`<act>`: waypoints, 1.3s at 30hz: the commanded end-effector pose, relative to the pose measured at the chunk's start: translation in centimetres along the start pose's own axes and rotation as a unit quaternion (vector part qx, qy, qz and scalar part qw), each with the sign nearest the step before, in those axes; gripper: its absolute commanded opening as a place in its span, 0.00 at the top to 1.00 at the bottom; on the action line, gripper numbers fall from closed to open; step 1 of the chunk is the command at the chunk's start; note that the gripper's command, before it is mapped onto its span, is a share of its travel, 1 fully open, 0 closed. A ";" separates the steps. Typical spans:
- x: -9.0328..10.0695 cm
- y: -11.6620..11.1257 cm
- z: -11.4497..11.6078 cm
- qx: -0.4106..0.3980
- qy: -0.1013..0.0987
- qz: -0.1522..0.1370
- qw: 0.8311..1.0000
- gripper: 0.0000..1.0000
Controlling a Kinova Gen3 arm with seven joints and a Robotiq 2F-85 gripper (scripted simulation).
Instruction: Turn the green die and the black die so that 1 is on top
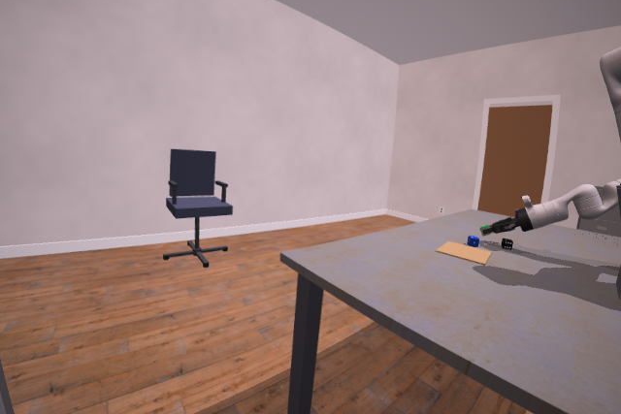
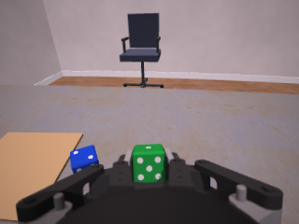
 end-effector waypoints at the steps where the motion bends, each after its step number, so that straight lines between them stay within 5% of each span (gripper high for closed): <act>1: -0.1 0.1 0.0 -0.001 0.001 0.001 1.000 0.74; 39: -0.7 1.2 0.0 -0.001 0.001 0.001 1.000 0.74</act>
Point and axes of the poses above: the point where the finger pads meet when closed, its own x axis back along the fingers, its own z axis across the jaws, y = z × x, the point moved 4 cm from there along x, back along the fingers, and after that the axes turned 2 degrees about -x, right-handed, at the moved point
